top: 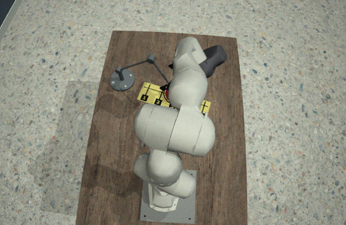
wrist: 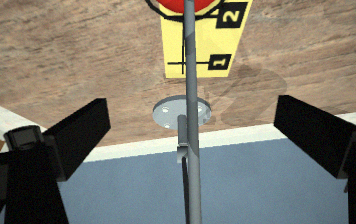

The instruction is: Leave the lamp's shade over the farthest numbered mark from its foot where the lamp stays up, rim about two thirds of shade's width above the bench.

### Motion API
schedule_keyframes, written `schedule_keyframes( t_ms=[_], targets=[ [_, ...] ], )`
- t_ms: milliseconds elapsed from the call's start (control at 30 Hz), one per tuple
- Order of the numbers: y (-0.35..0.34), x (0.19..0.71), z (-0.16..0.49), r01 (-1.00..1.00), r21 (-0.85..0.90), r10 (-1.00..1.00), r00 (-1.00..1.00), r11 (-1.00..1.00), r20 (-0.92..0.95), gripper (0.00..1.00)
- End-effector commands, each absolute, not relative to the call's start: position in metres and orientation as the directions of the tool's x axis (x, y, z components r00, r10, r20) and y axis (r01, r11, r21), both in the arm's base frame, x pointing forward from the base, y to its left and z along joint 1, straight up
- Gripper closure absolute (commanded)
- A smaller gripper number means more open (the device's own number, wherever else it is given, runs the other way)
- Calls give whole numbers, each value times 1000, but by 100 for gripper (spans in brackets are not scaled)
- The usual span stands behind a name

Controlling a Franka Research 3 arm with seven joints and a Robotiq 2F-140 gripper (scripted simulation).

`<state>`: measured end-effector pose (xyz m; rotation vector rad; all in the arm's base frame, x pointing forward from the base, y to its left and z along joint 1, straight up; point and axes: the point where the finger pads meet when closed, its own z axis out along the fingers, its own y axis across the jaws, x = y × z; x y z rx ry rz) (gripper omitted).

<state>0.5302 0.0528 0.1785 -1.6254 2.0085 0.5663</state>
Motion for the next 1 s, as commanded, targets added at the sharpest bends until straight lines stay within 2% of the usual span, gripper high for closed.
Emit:
schedule_keyframes(
  t_ms=[0,967],
  targets=[
    [53,530,179,-979,13,-775,-170,204,-609,0],
    [50,530,182,-979,13,-775,-170,204,-609,0]
  ],
)
